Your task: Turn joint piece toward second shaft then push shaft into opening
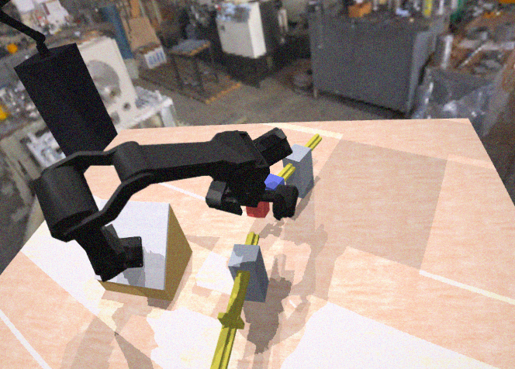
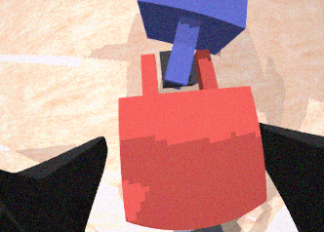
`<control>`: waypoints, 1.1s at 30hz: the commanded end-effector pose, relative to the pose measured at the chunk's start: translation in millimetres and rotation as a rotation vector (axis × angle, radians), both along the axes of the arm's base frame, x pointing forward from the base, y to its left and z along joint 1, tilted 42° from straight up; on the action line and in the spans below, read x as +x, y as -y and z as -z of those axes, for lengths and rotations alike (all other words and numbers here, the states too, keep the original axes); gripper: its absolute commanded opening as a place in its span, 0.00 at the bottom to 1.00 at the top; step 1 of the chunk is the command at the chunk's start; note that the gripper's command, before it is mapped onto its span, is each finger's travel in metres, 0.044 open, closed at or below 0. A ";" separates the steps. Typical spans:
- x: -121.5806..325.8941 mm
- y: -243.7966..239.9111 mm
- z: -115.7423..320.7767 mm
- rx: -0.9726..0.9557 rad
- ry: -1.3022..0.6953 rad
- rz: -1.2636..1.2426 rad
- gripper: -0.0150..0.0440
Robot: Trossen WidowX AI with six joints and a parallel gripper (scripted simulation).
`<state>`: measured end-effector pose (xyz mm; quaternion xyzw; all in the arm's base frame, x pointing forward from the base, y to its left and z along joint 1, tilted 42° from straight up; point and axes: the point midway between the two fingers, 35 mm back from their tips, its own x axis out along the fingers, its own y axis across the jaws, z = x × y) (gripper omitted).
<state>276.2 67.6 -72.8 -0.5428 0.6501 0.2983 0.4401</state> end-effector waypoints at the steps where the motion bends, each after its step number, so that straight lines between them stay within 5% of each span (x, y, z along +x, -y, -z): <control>1: 0.0 0.0 0.0 0.000 0.000 0.000 1.00; 20: 2.7 -21.1 -19.4 -0.438 -0.112 0.039 1.00; 33: 4.9 -28.1 -26.4 -0.426 -0.055 0.098 1.00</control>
